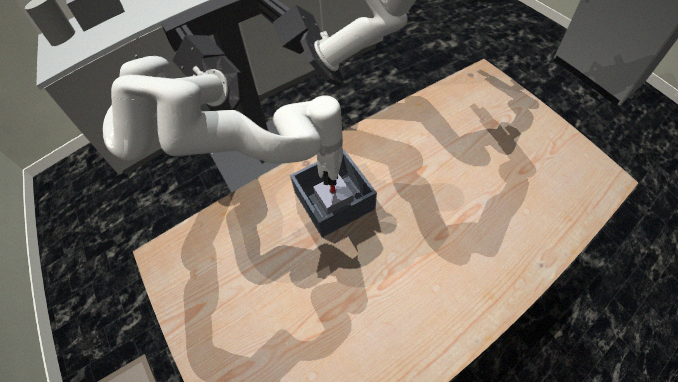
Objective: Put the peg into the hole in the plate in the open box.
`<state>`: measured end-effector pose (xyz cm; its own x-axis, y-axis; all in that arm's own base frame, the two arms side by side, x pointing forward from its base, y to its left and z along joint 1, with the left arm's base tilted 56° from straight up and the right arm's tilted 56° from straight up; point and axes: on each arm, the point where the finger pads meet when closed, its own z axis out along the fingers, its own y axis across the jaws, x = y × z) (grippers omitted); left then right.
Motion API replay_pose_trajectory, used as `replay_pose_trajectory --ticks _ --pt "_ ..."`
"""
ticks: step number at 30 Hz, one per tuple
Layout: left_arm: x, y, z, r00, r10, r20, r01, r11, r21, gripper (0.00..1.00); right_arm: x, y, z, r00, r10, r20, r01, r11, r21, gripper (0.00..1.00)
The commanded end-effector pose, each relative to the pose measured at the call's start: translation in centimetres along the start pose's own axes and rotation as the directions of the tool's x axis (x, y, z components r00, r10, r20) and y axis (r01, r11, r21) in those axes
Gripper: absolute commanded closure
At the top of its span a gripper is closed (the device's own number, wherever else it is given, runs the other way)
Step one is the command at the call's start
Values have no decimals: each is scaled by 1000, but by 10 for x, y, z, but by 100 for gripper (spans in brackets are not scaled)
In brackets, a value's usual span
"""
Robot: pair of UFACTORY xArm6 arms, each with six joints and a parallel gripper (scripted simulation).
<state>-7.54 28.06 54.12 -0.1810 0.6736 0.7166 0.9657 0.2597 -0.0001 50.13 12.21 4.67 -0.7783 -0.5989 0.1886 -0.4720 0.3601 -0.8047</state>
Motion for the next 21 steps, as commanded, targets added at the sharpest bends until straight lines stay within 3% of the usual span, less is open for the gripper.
replay_pose_trajectory --ticks 1,21 --pt "1 0 -2 1000 0 -4 0 1000 0 0 -1 0 6 1000 1 3 -1 1000 0 100" --pt "1 0 -2 1000 0 -4 0 1000 0 0 -1 0 13 1000 1 3 -1 1000 0 100"
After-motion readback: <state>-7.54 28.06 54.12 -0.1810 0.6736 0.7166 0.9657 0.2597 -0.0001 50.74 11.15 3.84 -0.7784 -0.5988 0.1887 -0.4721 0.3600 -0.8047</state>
